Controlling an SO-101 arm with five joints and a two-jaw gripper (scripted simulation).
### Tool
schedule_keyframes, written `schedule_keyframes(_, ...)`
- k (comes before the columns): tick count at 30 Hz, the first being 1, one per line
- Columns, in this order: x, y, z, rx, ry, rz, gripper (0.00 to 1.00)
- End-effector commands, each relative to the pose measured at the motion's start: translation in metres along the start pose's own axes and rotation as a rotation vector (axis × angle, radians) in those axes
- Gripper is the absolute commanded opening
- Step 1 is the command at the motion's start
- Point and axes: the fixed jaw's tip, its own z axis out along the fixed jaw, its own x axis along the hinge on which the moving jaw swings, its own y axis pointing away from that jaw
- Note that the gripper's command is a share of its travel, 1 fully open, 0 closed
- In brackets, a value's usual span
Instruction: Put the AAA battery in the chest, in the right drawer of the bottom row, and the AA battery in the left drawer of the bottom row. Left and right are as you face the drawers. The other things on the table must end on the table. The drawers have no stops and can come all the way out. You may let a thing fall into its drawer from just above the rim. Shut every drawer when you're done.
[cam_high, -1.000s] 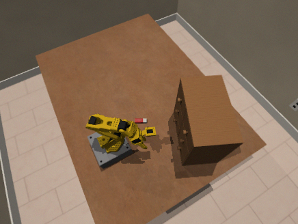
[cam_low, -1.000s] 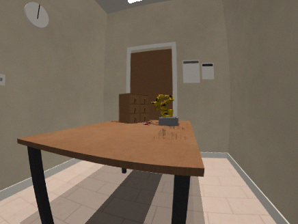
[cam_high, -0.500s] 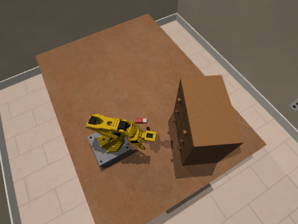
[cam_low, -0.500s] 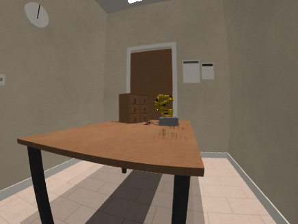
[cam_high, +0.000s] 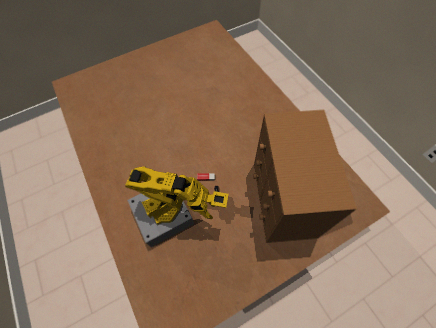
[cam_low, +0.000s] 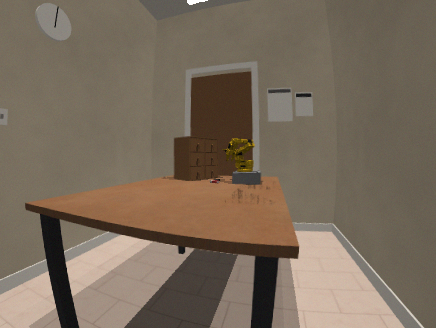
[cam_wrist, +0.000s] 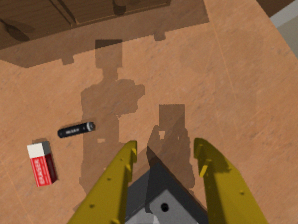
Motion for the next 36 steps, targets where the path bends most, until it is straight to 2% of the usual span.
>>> schedule_keyframes(1,0.004,-0.001,0.001,0.003,0.017,0.018,0.21)
schedule_keyframes(29,0.004,-0.001,0.001,0.003,0.017,0.018,0.21)
schedule_keyframes(36,-0.012,0.010,0.012,-0.035,-0.053,0.034,0.21)
